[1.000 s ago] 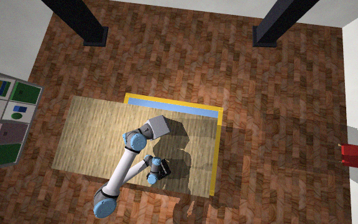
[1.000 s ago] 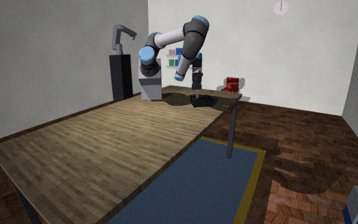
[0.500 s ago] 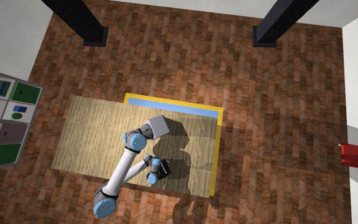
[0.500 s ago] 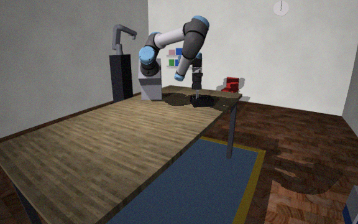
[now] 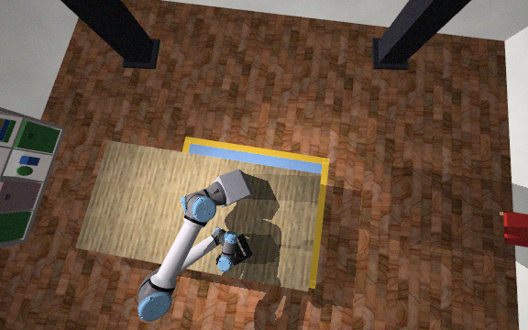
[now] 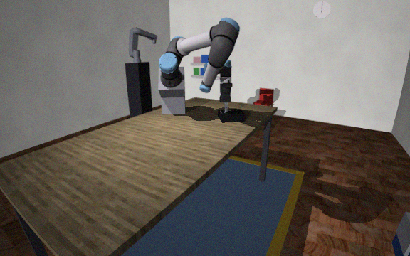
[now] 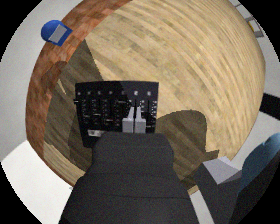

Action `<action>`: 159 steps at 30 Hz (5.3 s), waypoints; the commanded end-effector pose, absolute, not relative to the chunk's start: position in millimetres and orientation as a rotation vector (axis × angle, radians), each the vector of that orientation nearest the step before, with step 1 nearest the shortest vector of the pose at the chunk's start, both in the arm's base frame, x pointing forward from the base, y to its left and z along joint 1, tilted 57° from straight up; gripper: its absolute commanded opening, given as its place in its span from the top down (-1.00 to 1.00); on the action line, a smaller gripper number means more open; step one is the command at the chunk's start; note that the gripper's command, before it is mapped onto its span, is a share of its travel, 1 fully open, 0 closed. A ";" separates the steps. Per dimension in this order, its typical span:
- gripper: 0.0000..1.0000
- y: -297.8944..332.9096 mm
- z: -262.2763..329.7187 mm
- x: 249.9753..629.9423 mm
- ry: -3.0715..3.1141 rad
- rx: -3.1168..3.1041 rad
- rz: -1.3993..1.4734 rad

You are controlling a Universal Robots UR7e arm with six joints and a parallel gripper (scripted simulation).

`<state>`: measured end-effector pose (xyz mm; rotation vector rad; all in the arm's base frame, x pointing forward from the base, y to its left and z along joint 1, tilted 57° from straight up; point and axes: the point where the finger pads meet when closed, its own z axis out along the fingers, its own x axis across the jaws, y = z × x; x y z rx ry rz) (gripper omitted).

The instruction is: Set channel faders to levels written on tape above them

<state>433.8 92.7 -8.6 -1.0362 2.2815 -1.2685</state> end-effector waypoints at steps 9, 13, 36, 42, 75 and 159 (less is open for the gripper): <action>1.00 92.0 -4.3 436.6 2.280 -1.034 -1.267; 1.00 93.7 -2.7 434.9 2.280 -1.034 -1.267; 1.00 115.7 17.6 413.0 2.280 -1.034 -1.267; 1.00 115.7 17.6 413.0 2.280 -1.034 -1.267; 1.00 114.0 45.9 444.2 2.278 -1.034 -1.268; 1.00 102.0 31.5 459.6 2.280 -1.034 -1.267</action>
